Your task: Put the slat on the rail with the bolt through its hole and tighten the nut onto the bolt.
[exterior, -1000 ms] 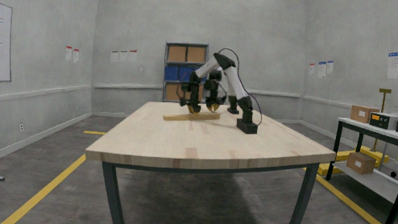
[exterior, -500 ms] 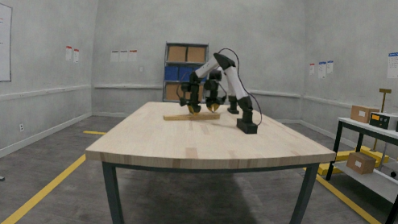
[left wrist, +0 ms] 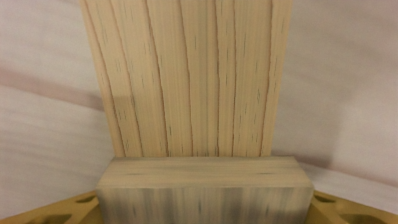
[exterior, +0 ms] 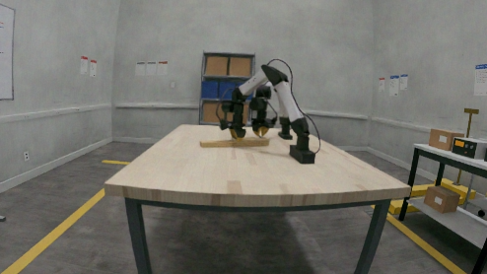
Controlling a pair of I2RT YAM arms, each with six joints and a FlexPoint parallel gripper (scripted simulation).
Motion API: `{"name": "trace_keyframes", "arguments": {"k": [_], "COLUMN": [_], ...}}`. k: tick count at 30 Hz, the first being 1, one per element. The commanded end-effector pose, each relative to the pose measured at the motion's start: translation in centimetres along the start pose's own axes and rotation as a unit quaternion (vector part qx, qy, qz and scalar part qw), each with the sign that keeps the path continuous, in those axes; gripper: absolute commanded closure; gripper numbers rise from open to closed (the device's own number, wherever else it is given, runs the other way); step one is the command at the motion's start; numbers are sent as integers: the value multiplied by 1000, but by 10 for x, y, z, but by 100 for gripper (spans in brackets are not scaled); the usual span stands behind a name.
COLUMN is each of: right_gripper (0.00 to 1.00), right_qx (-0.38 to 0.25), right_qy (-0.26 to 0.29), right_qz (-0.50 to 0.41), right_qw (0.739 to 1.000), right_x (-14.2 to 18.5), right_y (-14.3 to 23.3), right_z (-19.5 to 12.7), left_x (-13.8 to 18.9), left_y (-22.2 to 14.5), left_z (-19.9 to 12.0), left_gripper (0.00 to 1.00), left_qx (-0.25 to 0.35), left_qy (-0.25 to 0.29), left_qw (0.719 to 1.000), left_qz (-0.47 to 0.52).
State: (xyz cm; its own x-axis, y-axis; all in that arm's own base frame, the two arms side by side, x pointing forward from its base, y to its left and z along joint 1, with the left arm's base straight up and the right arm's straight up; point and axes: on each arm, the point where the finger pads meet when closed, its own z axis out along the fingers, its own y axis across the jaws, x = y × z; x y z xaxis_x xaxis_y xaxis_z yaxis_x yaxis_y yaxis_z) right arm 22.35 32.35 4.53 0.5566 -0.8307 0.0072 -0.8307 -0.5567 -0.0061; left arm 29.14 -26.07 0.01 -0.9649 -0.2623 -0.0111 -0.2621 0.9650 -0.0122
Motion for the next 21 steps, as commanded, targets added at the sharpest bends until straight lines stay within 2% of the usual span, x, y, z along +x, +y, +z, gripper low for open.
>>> {"name": "trace_keyframes", "arguments": {"k": [1, 21], "right_gripper": [64, 64], "right_qx": [1, 1], "right_qy": [-6, -5], "right_qz": [-6, -6], "right_qw": [1000, 1000], "right_x": [-3, -3], "right_y": [-2, -2], "right_z": [3, 8], "left_x": [-1, -1], "left_y": [-4, -4], "left_z": [-5, -5], "left_gripper": [33, 33], "left_qx": [8, 8], "left_qy": [-5, -5], "left_qw": [1000, 1000], "left_qz": [0, 0]}}
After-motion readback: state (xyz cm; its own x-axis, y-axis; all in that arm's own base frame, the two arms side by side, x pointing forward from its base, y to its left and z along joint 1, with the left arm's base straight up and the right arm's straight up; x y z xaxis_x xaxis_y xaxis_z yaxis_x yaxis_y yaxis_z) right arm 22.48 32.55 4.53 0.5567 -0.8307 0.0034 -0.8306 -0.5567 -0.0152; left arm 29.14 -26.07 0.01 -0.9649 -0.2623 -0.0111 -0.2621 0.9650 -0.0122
